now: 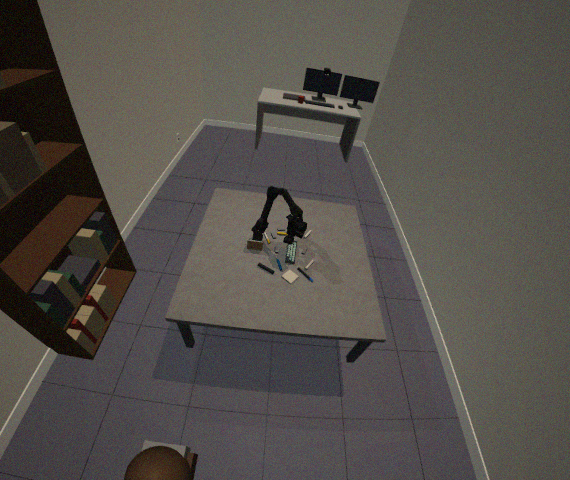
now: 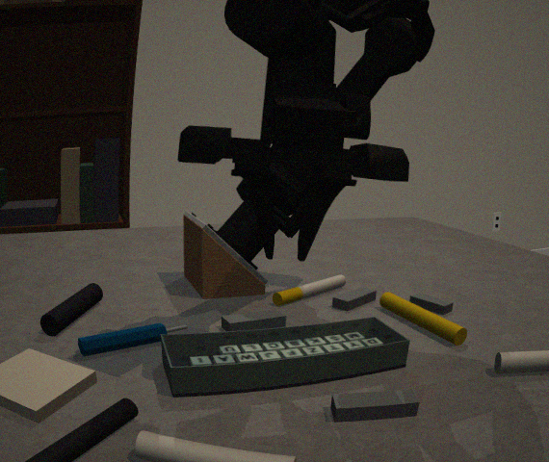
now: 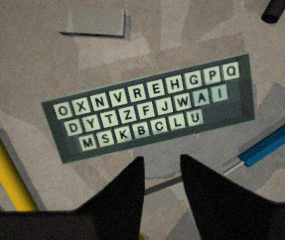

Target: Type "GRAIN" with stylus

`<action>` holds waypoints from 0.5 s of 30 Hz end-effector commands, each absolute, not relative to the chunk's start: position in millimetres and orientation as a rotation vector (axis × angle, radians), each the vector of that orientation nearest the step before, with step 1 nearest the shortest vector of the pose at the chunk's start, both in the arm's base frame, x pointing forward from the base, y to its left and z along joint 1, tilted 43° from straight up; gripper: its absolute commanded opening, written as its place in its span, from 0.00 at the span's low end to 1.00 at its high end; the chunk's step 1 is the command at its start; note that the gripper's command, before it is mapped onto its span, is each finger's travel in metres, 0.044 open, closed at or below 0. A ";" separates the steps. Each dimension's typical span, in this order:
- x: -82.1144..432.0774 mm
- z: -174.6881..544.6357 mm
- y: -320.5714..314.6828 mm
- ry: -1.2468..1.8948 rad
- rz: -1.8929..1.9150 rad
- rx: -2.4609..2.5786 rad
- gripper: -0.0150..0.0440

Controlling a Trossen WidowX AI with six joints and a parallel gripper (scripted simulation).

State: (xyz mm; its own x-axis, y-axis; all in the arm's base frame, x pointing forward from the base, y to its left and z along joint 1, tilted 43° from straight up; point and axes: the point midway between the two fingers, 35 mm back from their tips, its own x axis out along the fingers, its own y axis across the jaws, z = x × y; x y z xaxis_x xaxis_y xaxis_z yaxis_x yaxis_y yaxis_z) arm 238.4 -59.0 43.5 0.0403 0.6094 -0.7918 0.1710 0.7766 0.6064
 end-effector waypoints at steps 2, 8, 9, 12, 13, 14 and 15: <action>223.3 -22.8 -105.1 1.529 -0.113 0.899 0.51; 205.5 -68.1 -143.3 1.411 -0.546 1.111 0.51; 202.0 -74.2 -148.9 1.384 -0.613 1.144 0.51; 196.8 -82.8 -156.9 1.341 -0.706 1.192 0.51; 196.8 -82.8 -156.9 1.341 -0.706 1.192 0.51; 196.8 -82.8 -156.9 1.341 -0.706 1.192 0.51; 196.8 -82.8 -156.9 1.341 -0.706 1.192 0.51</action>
State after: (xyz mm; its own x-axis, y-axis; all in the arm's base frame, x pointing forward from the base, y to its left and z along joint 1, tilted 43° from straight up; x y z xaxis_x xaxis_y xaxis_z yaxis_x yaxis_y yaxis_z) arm 212.0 -145.6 -62.4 0.1694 0.3023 -0.9380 0.8356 0.4605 0.2994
